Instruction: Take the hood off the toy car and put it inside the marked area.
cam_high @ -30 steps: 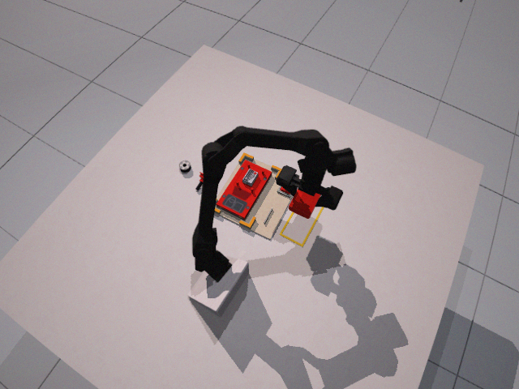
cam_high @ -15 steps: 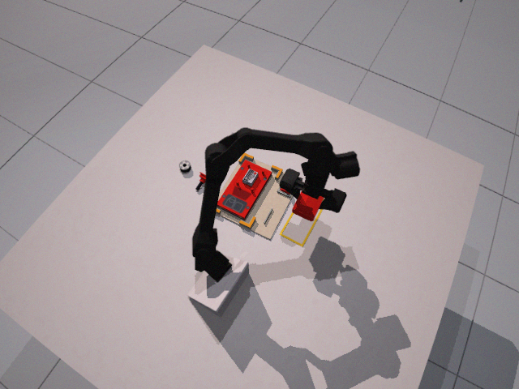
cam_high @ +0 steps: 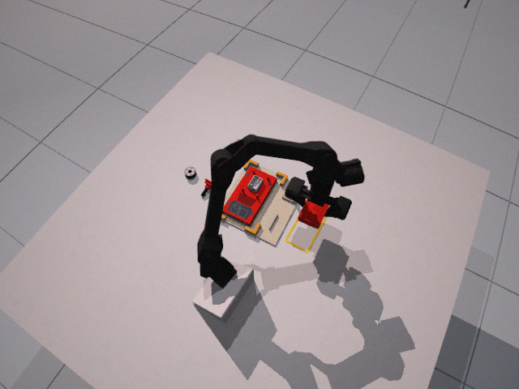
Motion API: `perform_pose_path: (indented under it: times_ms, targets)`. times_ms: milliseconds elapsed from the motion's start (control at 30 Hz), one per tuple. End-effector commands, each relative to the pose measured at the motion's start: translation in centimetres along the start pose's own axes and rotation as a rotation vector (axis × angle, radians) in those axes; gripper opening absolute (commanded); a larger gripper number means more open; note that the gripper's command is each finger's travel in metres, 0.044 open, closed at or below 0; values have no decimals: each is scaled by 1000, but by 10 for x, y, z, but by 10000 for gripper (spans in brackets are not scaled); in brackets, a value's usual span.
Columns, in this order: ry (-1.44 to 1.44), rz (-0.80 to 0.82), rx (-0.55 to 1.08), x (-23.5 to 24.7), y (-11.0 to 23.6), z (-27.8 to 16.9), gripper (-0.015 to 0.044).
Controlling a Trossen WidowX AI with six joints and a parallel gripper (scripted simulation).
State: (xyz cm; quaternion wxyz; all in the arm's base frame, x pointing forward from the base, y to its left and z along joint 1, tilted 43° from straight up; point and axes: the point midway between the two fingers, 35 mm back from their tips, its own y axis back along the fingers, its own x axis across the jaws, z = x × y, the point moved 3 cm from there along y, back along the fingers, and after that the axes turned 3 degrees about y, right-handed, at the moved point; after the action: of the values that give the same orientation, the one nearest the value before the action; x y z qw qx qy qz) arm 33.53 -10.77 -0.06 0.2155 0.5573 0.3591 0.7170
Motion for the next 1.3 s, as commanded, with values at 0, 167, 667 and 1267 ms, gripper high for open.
perform_pose_path:
  times_ms: [0, 167, 667, 1267]
  targets:
    - [-10, 7, -1, 0, -5, -1, 0]
    - [-10, 7, -1, 0, -9, -1, 0]
    - [-10, 7, -1, 0, -21, -1, 0]
    - [-10, 8, -1, 1, -35, -1, 0]
